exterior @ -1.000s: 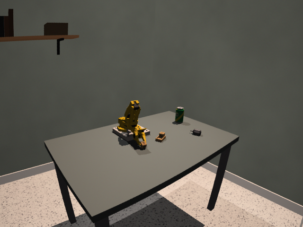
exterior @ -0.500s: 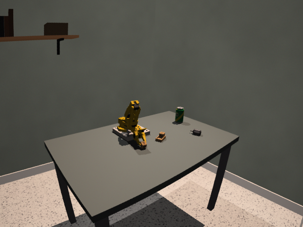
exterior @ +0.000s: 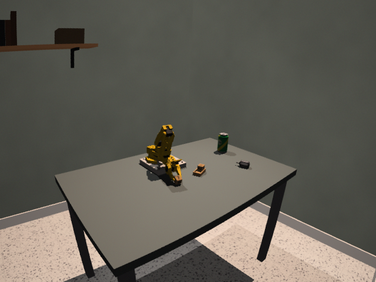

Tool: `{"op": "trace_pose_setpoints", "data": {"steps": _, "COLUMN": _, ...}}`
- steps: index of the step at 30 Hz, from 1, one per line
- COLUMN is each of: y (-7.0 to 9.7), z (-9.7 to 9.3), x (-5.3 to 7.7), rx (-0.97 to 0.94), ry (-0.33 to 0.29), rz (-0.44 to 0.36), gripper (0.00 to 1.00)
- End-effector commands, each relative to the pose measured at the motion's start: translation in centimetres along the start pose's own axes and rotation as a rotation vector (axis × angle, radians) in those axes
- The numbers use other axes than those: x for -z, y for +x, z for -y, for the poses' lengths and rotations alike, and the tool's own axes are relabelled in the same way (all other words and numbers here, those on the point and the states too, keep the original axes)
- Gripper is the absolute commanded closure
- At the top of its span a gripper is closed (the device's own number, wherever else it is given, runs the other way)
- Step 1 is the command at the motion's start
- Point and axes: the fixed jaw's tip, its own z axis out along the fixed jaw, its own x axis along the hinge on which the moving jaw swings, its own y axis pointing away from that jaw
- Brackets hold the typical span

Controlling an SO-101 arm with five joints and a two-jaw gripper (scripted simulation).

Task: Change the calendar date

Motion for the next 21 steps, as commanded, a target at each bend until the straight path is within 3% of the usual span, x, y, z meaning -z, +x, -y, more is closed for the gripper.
{"op": "trace_pose_setpoints", "data": {"steps": 1, "y": -0.08, "z": 0.2, "x": -0.06, "rx": 0.002, "ry": 0.008, "rz": 0.01, "gripper": 0.8}}
{"op": "trace_pose_setpoints", "data": {"steps": 21, "y": -0.08, "z": 0.2, "x": -0.06, "rx": 0.002, "ry": 0.008, "rz": 0.01, "gripper": 0.65}}
